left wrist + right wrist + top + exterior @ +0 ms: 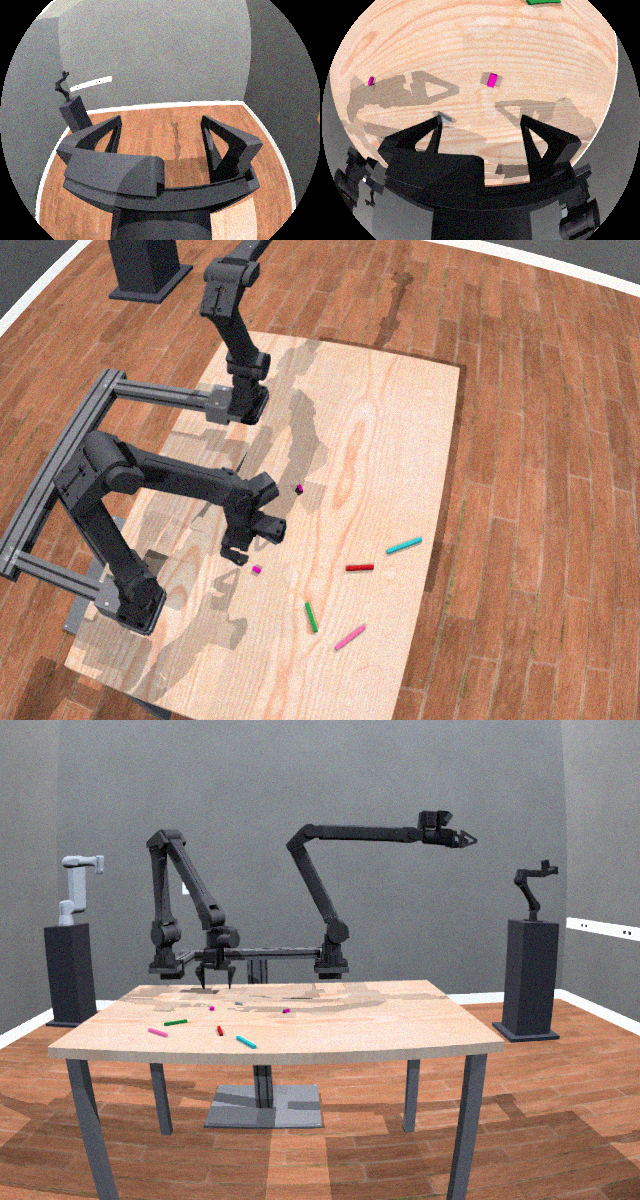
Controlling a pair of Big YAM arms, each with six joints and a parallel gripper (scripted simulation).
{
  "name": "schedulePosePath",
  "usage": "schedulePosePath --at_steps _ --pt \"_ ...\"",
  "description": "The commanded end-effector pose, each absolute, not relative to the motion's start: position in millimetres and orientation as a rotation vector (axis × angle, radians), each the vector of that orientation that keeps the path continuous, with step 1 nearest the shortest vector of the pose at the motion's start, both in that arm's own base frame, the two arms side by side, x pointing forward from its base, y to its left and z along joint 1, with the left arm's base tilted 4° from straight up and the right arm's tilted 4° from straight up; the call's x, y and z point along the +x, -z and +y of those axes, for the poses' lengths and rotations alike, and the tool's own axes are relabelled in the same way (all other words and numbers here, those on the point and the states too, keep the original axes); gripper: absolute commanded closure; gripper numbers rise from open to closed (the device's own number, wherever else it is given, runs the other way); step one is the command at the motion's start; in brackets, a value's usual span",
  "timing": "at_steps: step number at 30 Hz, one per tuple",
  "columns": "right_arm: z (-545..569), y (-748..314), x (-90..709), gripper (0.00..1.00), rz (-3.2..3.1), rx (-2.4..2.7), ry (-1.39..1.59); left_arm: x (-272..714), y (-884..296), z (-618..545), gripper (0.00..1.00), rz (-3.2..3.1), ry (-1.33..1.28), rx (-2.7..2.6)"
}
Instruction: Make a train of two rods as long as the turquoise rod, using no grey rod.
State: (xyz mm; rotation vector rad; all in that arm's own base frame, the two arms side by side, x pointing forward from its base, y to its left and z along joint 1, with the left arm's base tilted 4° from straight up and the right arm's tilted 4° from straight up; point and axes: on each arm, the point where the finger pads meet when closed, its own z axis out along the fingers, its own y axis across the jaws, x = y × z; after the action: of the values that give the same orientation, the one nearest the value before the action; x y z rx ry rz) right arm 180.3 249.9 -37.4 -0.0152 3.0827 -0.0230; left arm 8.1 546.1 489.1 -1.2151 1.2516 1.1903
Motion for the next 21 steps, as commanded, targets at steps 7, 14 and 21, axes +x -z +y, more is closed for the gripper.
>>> schedulePosePath --at_steps 7,14,21 --pt "309 25 200 0.0 3.052 -0.278 -0.015 5 -505 542 0.0 1.207 -1.207 -1.197" --pt "349 22 210 0.0 3.02 -0.51 -0.008 5 -505 542 0.0 1.207 -1.207 -1.197" --pt "413 21 220 0.0 2.934 -0.871 0.003 5 -505 542 0.0 1.207 -1.207 -1.197"
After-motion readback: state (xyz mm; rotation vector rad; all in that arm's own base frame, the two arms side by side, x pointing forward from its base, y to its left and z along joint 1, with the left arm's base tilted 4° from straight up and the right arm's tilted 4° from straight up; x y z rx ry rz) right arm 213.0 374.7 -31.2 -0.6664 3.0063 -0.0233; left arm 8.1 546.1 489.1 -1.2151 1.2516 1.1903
